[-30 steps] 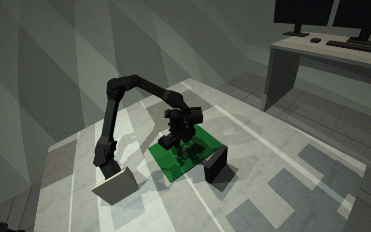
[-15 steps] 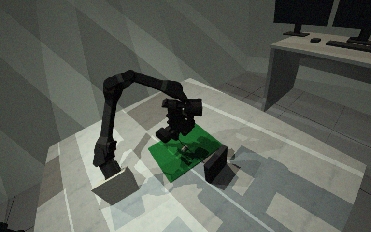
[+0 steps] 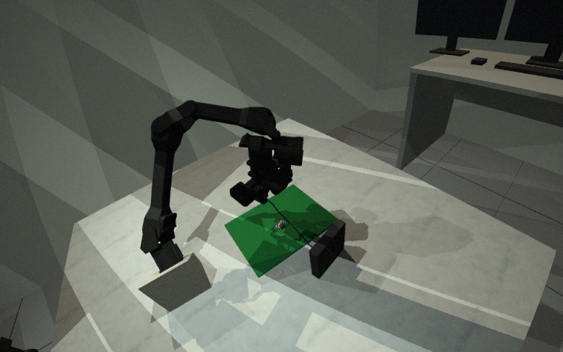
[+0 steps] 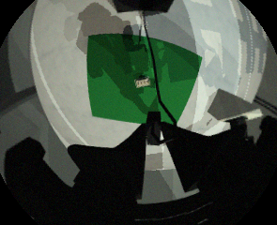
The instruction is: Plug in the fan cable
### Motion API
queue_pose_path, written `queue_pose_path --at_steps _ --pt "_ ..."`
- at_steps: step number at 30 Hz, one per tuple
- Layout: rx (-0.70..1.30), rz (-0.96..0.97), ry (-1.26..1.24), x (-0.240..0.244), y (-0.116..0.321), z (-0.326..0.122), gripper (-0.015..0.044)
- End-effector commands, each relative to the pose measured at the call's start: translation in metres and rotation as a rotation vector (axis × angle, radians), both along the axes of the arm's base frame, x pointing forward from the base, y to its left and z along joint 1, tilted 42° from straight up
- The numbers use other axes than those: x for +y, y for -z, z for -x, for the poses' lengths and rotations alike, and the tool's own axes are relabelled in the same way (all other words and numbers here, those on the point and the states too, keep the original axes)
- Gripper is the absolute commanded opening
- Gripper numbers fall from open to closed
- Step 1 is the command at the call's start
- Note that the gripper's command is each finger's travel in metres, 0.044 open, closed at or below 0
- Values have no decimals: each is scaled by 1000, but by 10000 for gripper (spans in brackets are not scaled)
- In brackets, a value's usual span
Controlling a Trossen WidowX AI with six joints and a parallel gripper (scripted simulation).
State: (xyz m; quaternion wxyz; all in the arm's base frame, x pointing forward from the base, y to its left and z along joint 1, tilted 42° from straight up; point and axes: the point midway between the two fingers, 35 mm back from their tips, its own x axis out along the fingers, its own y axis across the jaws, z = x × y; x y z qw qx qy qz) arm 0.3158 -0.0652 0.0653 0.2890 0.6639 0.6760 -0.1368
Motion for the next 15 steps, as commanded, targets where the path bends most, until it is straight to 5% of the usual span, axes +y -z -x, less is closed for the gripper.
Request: queue_pose_path --at_steps 1,15 --pt "-36 18 -33 0 -2 -3 0" --pt "-380 177 -297 -2 -6 -44 0"
